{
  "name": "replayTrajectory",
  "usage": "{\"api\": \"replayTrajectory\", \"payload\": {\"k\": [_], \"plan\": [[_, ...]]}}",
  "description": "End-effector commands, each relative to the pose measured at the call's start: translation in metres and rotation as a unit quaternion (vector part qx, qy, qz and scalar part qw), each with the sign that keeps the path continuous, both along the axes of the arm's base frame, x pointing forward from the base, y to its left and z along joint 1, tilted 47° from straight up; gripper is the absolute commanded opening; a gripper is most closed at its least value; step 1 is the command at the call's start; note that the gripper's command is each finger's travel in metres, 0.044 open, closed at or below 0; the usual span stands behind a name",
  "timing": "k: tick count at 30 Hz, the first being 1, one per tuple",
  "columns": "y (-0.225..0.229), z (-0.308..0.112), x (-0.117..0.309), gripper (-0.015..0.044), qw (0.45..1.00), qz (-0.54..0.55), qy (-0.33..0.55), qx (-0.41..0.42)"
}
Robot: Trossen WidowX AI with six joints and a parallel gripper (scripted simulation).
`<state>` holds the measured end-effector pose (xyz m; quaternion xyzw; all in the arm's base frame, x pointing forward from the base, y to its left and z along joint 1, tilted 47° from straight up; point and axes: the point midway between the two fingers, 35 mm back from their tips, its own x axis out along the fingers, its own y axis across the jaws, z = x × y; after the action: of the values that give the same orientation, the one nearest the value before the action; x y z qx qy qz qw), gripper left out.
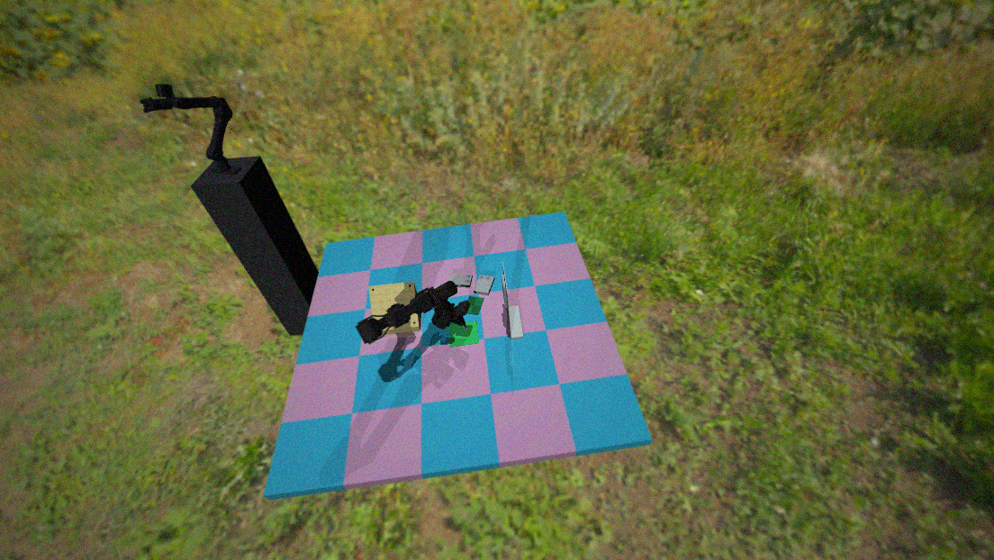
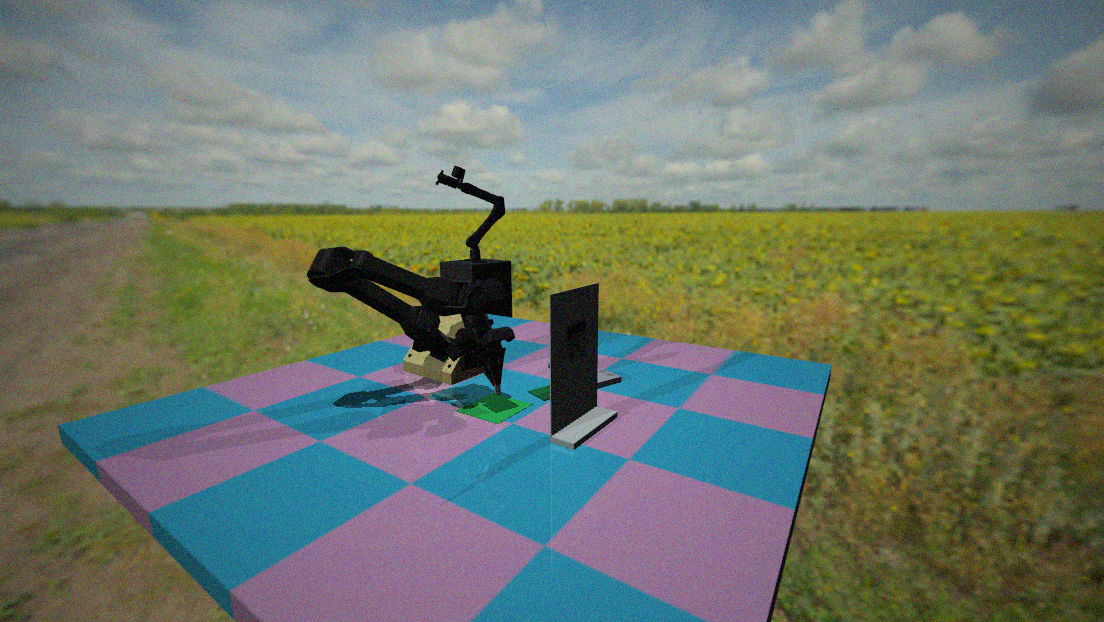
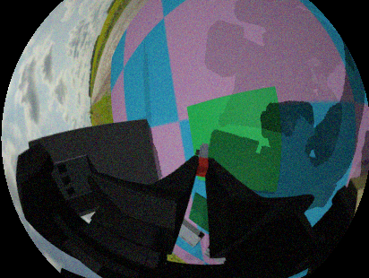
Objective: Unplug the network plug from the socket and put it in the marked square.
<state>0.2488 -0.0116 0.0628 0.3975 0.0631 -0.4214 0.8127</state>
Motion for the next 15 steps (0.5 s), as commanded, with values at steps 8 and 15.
{"api": "replayTrajectory", "payload": {"k": [8, 15], "plan": [[-0.0078, -0.0082, -0.0001, 0.0000, 1.000, 0.001, 0.003, -0.001], [-0.0125, -0.0118, 0.0002, 0.0000, 1.000, 0.002, 0.003, -0.001]]}}
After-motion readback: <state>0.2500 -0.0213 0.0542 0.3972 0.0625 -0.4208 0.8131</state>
